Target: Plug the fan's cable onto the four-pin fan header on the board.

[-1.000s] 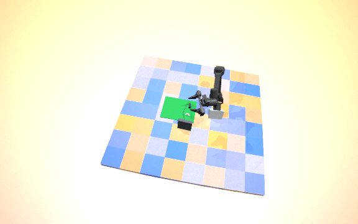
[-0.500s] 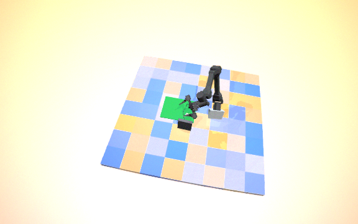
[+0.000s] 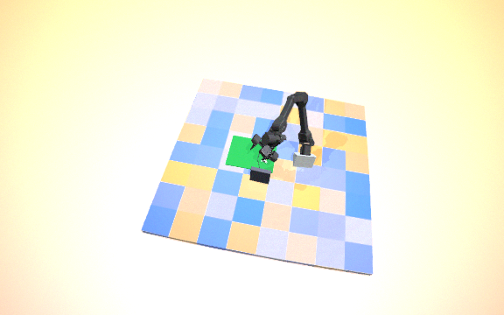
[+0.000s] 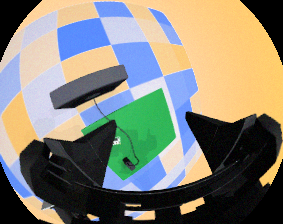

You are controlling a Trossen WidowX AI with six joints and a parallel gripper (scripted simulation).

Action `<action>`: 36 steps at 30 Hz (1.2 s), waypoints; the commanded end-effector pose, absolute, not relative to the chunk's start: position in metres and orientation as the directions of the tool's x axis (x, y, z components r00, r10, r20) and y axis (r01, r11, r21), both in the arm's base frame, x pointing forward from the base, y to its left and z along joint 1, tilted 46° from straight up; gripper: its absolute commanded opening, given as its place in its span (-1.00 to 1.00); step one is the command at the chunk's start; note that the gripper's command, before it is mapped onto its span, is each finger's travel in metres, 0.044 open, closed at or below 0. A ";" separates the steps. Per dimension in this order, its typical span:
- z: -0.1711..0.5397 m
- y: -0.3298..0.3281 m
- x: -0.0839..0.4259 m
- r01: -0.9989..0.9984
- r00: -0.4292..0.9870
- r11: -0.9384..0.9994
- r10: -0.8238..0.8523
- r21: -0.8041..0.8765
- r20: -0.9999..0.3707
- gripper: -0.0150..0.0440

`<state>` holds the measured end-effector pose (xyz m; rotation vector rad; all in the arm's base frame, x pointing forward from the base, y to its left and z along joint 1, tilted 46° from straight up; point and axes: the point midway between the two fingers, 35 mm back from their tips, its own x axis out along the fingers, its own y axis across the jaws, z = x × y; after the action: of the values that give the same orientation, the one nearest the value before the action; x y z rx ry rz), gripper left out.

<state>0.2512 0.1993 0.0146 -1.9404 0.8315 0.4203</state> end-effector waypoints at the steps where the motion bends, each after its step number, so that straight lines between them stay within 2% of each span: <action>1: 0.046 0.127 0.247 -0.886 0.463 -0.322 -0.651 -0.334 -0.601 1.00; 11: 0.089 0.071 0.230 -0.972 0.217 -0.230 -0.829 -0.040 -0.515 1.00; 21: 0.088 0.069 0.230 -0.972 0.217 -0.230 -0.829 -0.040 -0.516 1.00; 28: 0.047 0.030 0.241 -0.972 0.218 -0.230 -0.830 -0.042 -0.514 1.00; 36: 0.042 0.025 0.243 -0.972 0.218 -0.230 -0.830 -0.042 -0.514 1.00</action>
<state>0.2431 0.0288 0.0455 -2.1368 1.6721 0.5544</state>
